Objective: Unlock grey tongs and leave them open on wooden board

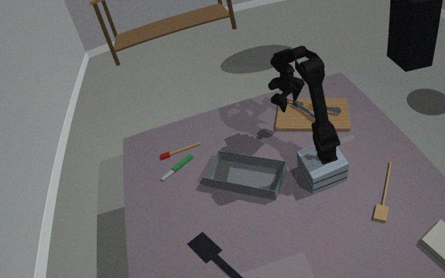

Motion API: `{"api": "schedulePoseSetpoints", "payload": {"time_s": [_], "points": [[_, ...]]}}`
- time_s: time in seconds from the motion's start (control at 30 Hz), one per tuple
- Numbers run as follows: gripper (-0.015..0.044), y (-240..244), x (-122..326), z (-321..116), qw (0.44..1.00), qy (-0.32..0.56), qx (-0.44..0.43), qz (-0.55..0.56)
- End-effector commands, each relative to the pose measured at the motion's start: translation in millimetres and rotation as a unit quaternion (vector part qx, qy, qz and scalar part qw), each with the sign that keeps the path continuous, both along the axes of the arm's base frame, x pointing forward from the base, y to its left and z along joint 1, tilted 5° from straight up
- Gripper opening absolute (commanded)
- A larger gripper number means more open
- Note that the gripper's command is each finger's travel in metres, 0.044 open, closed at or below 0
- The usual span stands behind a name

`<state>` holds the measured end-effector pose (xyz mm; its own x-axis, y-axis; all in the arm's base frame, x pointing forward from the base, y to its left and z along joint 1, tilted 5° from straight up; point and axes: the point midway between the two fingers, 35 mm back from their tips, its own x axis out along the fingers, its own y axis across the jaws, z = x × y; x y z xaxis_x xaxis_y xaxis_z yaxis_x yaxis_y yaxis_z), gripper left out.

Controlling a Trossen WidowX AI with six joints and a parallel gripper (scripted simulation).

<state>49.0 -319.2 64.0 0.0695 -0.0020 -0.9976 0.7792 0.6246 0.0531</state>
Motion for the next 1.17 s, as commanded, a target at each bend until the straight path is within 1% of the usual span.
{"api": "schedulePoseSetpoints", "payload": {"time_s": [0.0, 0.13, 0.27, 0.33, 1.13], "points": [[0.0440, 11, 1, -4, 1.000, 0.001, 0.014, -0.006], [0.0440, 10, 0, 4, 1.000, 0.001, 0.013, -0.006], [0.0440, 9, -4, 39, 1.000, 0.001, 0.009, -0.005], [0.0440, 9, -5, 49, 1.000, 0.001, 0.007, -0.005], [0.0440, 9, -5, 49, 1.000, 0.001, 0.007, -0.005]]}}
